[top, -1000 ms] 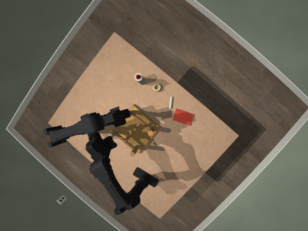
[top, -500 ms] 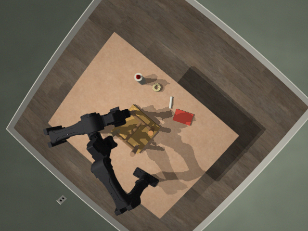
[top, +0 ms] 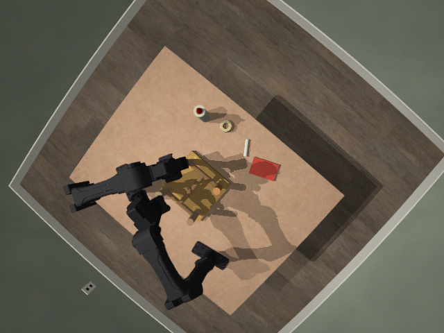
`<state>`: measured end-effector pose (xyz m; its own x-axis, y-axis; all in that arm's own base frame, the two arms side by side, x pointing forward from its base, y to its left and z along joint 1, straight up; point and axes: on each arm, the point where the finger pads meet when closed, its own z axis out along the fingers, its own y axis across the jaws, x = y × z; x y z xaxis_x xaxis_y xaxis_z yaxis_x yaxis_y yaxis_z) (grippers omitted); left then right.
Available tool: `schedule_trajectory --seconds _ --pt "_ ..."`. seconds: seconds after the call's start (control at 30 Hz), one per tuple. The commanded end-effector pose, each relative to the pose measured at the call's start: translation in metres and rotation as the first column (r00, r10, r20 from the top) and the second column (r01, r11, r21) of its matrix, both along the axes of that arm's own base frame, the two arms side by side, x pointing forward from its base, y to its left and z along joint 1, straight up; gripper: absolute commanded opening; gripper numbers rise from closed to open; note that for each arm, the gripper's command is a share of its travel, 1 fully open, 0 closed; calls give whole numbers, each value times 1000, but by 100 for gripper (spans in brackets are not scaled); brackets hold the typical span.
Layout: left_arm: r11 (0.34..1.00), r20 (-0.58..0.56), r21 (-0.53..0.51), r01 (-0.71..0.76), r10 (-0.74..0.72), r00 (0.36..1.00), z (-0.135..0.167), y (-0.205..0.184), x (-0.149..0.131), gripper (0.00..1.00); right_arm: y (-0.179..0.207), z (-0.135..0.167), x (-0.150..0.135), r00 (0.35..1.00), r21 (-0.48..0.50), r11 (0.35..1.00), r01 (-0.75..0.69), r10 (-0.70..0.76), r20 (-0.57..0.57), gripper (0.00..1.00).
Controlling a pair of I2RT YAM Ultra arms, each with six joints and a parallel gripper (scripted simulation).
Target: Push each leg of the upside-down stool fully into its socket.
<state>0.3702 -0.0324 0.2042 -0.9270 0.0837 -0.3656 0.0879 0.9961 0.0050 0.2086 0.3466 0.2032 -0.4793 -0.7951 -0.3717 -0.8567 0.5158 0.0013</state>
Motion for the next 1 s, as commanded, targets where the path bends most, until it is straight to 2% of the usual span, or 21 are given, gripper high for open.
schedule_trajectory --seconds 0.0,0.5,0.77,0.8,0.83,0.87,0.9,0.97 --pt "1000 -92 5 2 -2 996 -22 1 -13 0 -8 -19 -5 999 -64 998 -2 -1 -37 0" --pt "1000 -263 15 3 1 965 -55 3 -43 0 -33 -56 -20 992 -217 976 -15 -13 -127 0" --pt "1000 -276 17 3 2 961 -68 4 -55 0 -44 -69 -27 990 -235 972 -18 -15 -139 0" --pt "1000 36 -6 24 -24 999 10 -8 2 0 -3 10 6 1000 24 1000 12 -13 24 0" --pt "1000 40 -7 24 -24 999 12 -8 6 0 2 9 6 1000 23 1000 5 -6 24 0" --pt "1000 6 -4 11 -11 1000 2 -3 5 0 2 -2 5 1000 -8 1000 5 -5 5 0" --pt "1000 14 -5 7 -7 1000 5 -2 4 0 1 4 5 1000 7 1000 5 -6 14 0" --pt "1000 44 -5 7 -6 999 15 -2 4 0 0 -3 4 1000 -9 1000 6 -5 4 0"
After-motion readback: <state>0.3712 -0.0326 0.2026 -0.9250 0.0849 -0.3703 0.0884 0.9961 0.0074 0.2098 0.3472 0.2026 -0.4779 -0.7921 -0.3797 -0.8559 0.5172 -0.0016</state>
